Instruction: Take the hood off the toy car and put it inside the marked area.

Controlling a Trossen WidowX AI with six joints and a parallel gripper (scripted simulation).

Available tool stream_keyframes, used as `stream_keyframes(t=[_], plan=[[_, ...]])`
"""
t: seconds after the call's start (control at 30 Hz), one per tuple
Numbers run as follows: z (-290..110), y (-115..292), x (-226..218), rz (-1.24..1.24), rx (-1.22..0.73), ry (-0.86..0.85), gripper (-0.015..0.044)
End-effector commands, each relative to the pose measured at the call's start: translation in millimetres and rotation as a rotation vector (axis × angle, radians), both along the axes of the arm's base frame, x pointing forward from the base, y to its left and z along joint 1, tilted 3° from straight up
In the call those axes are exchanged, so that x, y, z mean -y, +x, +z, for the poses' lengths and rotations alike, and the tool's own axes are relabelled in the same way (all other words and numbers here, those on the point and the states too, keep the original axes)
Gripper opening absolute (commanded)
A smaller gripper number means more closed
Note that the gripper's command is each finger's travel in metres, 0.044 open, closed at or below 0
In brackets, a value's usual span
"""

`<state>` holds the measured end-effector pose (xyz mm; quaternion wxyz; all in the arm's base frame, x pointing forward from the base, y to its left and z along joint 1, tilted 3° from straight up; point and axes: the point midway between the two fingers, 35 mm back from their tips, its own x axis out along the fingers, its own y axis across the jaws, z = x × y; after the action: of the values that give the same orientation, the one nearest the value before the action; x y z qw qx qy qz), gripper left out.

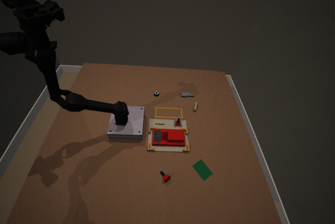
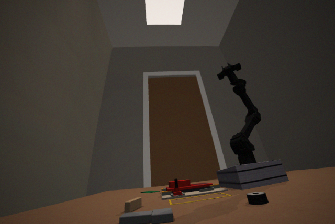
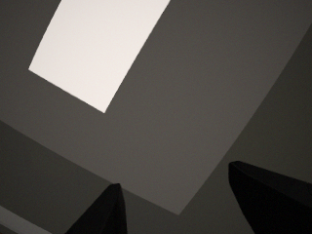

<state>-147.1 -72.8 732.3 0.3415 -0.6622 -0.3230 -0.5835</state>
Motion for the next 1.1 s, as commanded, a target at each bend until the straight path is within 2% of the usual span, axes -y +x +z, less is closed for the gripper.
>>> stream_keyframes(t=[0.0, 0.23, 0.27, 0.67, 1.07], plan=[[0.2, 1.0, -0.6, 0.001, -0.001, -0.001, 0.0245], [5.3, 40.4, -24.0, 0.045, -0.053, -0.037, 0.0429], [5.7, 46.6, -27.1, 0.055, -0.068, -0.042, 0.044], [-1.8, 154.0, -74.4, 0.222, -0.353, -0.074, 0.044], [-36.7, 265.7, -107.6, 0.366, -0.671, -0.015, 0.044]])
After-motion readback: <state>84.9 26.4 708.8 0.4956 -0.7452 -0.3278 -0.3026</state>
